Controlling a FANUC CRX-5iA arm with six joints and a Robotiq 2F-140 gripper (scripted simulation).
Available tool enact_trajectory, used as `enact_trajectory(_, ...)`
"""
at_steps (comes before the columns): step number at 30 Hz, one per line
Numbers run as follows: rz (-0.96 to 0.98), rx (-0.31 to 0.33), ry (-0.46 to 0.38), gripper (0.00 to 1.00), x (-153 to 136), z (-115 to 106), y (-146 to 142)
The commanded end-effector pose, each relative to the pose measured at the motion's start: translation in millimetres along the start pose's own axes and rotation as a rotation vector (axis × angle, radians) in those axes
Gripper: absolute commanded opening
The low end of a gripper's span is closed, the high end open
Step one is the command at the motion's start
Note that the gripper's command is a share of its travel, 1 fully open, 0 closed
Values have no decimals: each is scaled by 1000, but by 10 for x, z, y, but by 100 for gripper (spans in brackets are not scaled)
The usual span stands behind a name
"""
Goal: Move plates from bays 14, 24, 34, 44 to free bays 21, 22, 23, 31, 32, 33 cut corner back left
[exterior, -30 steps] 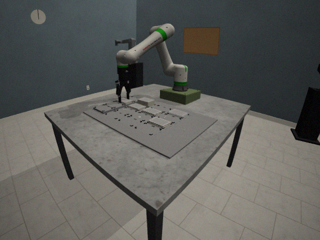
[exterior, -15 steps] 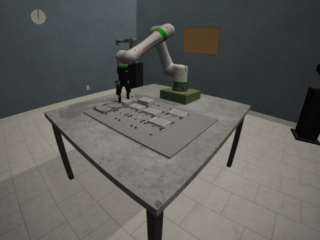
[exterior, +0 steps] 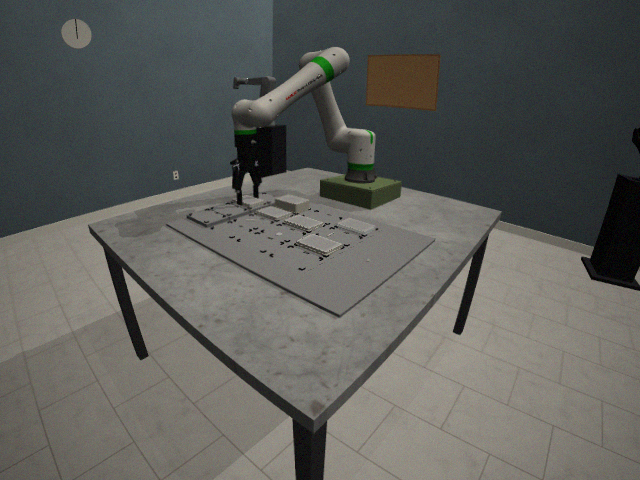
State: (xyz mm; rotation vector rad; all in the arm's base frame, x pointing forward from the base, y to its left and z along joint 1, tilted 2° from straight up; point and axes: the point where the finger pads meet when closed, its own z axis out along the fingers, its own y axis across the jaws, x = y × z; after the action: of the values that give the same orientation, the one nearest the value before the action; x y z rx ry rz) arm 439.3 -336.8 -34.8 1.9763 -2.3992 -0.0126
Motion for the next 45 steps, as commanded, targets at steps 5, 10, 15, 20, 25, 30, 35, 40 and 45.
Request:
enact_trajectory(5, 0, 2, 1, 10, 4, -35, -8)
enact_trajectory(10, 0, 2, 1, 10, 4, -48, -7)
enact_trajectory(15, 0, 2, 1, 10, 4, -62, -7)
enact_trajectory(20, 0, 2, 1, 10, 4, -78, -7)
enact_trajectory(25, 0, 2, 1, 10, 4, -82, -7)
enact_trajectory(30, 0, 2, 1, 10, 4, -121, -7)
enact_trajectory(35, 0, 2, 1, 10, 3, -188, -7)
enact_trajectory(40, 0, 2, 1, 10, 3, -255, -7)
enact_trajectory(45, 0, 2, 1, 10, 3, -295, -7)
